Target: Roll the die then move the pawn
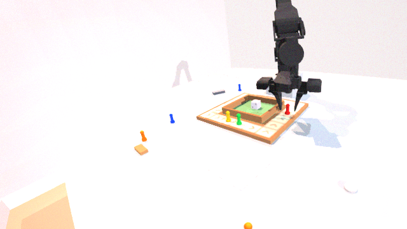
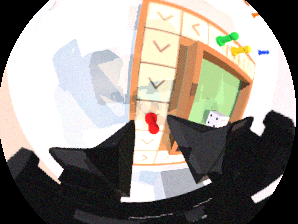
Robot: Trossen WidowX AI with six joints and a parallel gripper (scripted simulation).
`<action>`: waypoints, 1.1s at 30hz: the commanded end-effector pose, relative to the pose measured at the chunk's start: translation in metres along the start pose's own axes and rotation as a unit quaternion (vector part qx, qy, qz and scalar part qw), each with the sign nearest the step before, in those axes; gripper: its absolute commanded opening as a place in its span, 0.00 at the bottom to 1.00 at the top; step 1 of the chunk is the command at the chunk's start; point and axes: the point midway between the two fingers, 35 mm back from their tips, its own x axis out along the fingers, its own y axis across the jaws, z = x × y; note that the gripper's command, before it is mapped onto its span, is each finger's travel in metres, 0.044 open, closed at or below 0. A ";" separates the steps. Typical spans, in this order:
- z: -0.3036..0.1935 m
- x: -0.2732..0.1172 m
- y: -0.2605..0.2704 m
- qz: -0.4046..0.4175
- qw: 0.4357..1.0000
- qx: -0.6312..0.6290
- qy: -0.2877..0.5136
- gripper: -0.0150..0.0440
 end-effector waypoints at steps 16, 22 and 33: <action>-0.002 0.004 -0.001 -0.003 1.000 0.000 0.002 0.25; 0.004 -0.024 0.000 -0.003 1.000 0.000 0.002 0.25; 0.006 -0.099 0.000 -0.002 1.000 0.000 0.002 0.25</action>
